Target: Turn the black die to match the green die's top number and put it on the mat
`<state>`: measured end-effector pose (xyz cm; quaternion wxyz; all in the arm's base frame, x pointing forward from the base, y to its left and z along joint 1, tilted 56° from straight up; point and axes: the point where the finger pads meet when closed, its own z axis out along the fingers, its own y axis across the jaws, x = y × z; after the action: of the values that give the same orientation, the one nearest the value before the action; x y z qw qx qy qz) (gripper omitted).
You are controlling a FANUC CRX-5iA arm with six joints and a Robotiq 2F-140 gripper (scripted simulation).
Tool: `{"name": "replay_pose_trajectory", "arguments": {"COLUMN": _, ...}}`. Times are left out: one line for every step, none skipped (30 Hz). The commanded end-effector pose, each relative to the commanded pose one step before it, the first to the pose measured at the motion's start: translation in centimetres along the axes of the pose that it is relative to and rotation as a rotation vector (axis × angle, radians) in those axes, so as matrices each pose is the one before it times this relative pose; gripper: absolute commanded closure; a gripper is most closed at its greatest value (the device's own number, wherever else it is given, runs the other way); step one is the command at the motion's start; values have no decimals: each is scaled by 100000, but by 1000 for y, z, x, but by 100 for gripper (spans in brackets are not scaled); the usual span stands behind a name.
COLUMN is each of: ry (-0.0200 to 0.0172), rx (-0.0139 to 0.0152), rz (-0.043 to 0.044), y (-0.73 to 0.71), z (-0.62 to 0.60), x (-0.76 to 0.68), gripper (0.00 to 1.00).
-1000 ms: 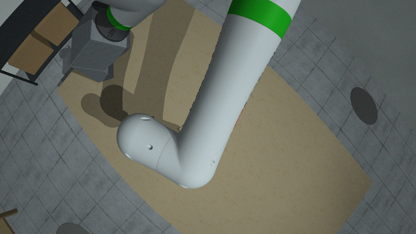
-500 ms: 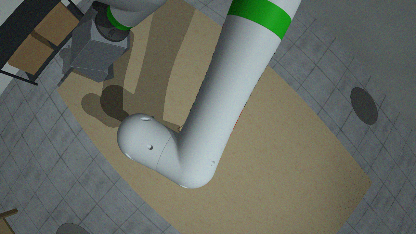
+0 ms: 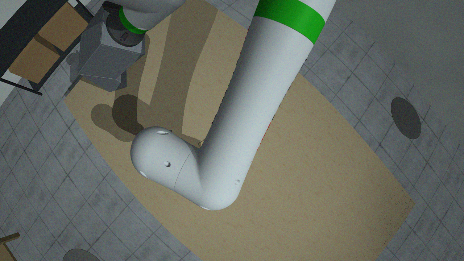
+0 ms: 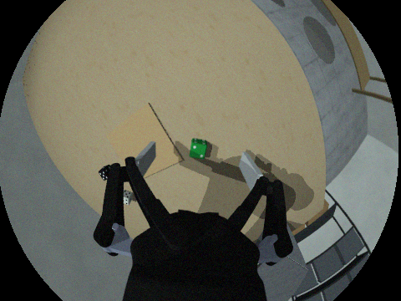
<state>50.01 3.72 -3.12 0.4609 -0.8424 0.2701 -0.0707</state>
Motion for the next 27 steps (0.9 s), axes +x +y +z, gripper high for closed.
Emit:
{"name": "replay_pose_trajectory", "arguments": {"ry": 39, "rx": -16, "rz": 5, "y": 11, "z": -21, "x": 18, "gripper": 0}}
{"name": "replay_pose_trajectory", "arguments": {"ry": 0, "rx": 0, "rz": 0, "y": 0, "z": 0, "x": 0, "gripper": 0}}
{"name": "replay_pose_trajectory", "arguments": {"ry": 0, "rx": 0, "rz": 0, "y": 0, "z": 0, "x": 0, "gripper": 0}}
{"name": "replay_pose_trajectory", "arguments": {"ry": 0, "rx": 0, "rz": 0, "y": 0, "z": 0, "x": 0, "gripper": 0}}
{"name": "replay_pose_trajectory", "arguments": {"ry": 0, "rx": 0, "rz": 0, "y": 0, "z": 0, "x": 0, "gripper": 0}}
{"name": "replay_pose_trajectory", "arguments": {"ry": 0, "rx": 0, "rz": 0, "y": 0, "z": 0, "x": 0, "gripper": 0}}
{"name": "replay_pose_trajectory", "arguments": {"ry": 0, "rx": 0, "rz": 0, "y": 0, "z": 0, "x": 0, "gripper": 0}}
{"name": "replay_pose_trajectory", "arguments": {"ry": 0, "rx": 0, "rz": 0, "y": -1, "z": 0, "x": -1, "gripper": 0}}
{"name": "replay_pose_trajectory", "arguments": {"ry": 0, "rx": 0, "rz": 0, "y": -9, "z": 0, "x": -4, "gripper": 0}}
{"name": "replay_pose_trajectory", "arguments": {"ry": 0, "rx": 0, "rz": 0, "y": -25, "z": 0, "x": -10, "gripper": 0}}
{"name": "replay_pose_trajectory", "arguments": {"ry": 0, "rx": 0, "rz": 0, "y": -46, "z": 0, "x": -19, "gripper": 0}}
{"name": "replay_pose_trajectory", "arguments": {"ry": 0, "rx": 0, "rz": 0, "y": -73, "z": 0, "x": -30, "gripper": 0}}
{"name": "replay_pose_trajectory", "arguments": {"ry": 0, "rx": 0, "rz": 0, "y": -105, "z": 0, "x": -44, "gripper": 0}}
{"name": "replay_pose_trajectory", "arguments": {"ry": 0, "rx": 0, "rz": 0, "y": -140, "z": 0, "x": -59, "gripper": 0}}
{"name": "replay_pose_trajectory", "arguments": {"ry": 0, "rx": 0, "rz": 0, "y": -179, "z": 0, "x": -74, "gripper": 0}}
{"name": "replay_pose_trajectory", "arguments": {"ry": 0, "rx": 0, "rz": 0, "y": 0, "z": 0, "x": 0, "gripper": 0}}
{"name": "replay_pose_trajectory", "arguments": {"ry": 0, "rx": 0, "rz": 0, "y": 0, "z": 0, "x": 0, "gripper": 0}}
{"name": "replay_pose_trajectory", "arguments": {"ry": 0, "rx": 0, "rz": 0, "y": -220, "z": 0, "x": -91, "gripper": 0}}
{"name": "replay_pose_trajectory", "arguments": {"ry": 0, "rx": 0, "rz": 0, "y": -263, "z": 0, "x": -109, "gripper": 0}}
{"name": "replay_pose_trajectory", "arguments": {"ry": 0, "rx": 1, "rz": 0, "y": -307, "z": 0, "x": -128, "gripper": 0}}
{"name": "replay_pose_trajectory", "arguments": {"ry": 0, "rx": 0, "rz": 0, "y": -352, "z": 0, "x": -146, "gripper": 0}}
{"name": "replay_pose_trajectory", "arguments": {"ry": 0, "rx": 0, "rz": 0, "y": -396, "z": 0, "x": -164, "gripper": 0}}
{"name": "replay_pose_trajectory", "arguments": {"ry": 0, "rx": 0, "rz": 0, "y": -441, "z": 0, "x": -183, "gripper": 0}}
{"name": "replay_pose_trajectory", "arguments": {"ry": 0, "rx": 0, "rz": 0, "y": -484, "z": 0, "x": -201, "gripper": 0}}
{"name": "replay_pose_trajectory", "arguments": {"ry": 0, "rx": 0, "rz": 0, "y": -527, "z": 0, "x": -219, "gripper": 0}}
{"name": "replay_pose_trajectory", "arguments": {"ry": 0, "rx": 0, "rz": 0, "y": -568, "z": 0, "x": -236, "gripper": 0}}
{"name": "replay_pose_trajectory", "arguments": {"ry": 0, "rx": -1, "rz": 0, "y": -608, "z": 0, "x": -252, "gripper": 0}}
